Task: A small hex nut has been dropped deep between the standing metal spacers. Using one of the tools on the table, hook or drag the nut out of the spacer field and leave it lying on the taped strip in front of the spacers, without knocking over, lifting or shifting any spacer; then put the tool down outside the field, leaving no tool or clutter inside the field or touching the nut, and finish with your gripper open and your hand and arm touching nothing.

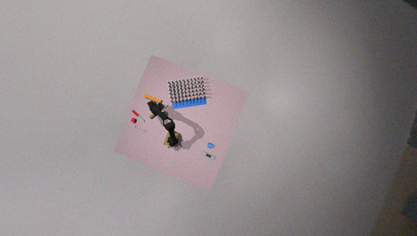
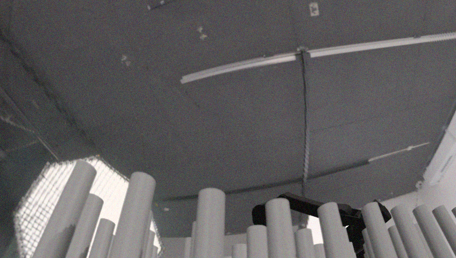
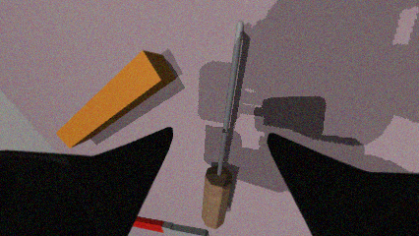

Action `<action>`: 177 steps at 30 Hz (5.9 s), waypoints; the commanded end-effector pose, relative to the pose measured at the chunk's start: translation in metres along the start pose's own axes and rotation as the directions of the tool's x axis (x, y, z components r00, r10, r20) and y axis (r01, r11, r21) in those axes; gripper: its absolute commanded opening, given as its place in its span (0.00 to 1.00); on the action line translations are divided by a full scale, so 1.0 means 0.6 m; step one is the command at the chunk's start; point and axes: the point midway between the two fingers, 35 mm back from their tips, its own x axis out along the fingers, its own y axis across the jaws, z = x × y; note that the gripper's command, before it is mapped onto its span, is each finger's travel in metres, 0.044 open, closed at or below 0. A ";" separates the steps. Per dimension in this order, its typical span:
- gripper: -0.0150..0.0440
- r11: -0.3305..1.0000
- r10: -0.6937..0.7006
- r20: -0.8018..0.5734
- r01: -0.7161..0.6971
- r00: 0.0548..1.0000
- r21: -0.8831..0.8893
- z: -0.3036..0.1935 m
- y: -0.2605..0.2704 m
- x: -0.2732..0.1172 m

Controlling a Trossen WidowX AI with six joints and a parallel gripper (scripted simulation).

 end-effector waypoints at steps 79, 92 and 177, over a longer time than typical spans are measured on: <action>0.73 0.996 0.074 0.316 -0.084 0.946 0.020 -0.229 0.003 -0.018; 0.73 0.996 0.074 0.317 -0.084 0.946 0.020 -0.230 -0.005 0.017; 0.25 0.947 0.057 0.050 -0.038 0.997 -0.319 0.074 0.017 -0.327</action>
